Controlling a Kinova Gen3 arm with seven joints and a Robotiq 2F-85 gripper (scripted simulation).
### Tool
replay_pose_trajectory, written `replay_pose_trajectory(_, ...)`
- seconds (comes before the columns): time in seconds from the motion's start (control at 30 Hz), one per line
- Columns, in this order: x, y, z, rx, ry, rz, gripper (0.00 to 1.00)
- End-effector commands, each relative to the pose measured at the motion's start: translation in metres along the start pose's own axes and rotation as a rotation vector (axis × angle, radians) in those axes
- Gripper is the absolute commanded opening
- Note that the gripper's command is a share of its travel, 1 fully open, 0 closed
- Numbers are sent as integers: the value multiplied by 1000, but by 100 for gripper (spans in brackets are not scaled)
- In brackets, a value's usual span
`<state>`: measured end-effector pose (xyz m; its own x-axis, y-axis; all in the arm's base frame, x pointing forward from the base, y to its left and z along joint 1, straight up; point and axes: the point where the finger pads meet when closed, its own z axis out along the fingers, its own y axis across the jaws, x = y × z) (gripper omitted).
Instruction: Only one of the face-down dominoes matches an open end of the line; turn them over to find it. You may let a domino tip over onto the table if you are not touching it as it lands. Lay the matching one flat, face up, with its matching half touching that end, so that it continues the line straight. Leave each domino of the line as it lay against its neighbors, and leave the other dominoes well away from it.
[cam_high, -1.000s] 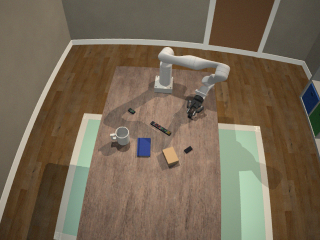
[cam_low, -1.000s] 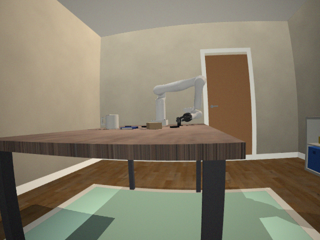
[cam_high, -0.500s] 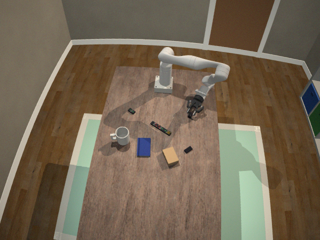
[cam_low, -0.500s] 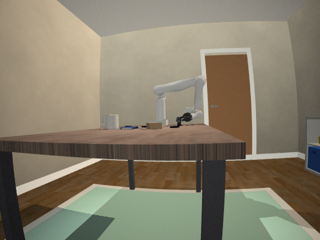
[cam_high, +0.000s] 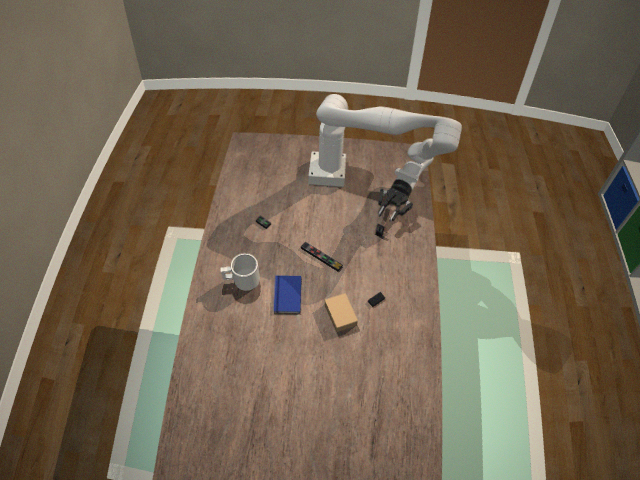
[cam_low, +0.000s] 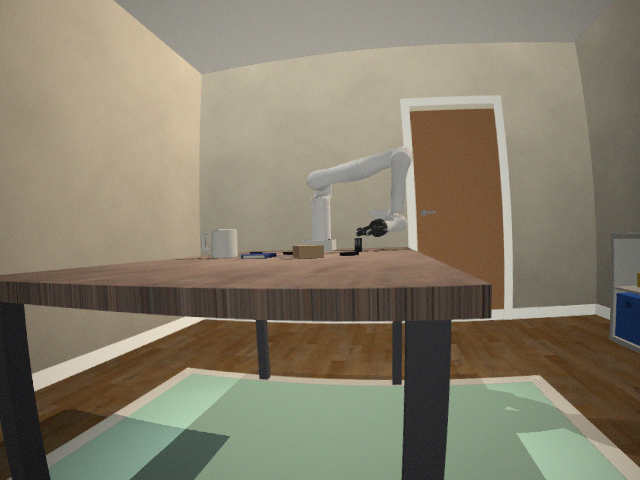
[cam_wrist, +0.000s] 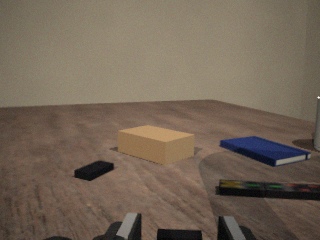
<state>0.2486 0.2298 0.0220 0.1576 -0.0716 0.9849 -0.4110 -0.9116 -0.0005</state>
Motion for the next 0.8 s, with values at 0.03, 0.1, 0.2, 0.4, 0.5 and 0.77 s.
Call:
replay_pose_trajectory(0.03,9,0,-15,0,0,1,48)
replay_pose_trajectory(0.1,11,0,-18,0,0,1,48)
replay_pose_trajectory(0.2,15,0,-26,0,0,1,48)
replay_pose_trajectory(0.4,18,0,-30,0,0,1,48)
replay_pose_trajectory(0.5,18,0,-30,0,0,1,48)
replay_pose_trajectory(0.77,18,0,-29,0,0,1,48)
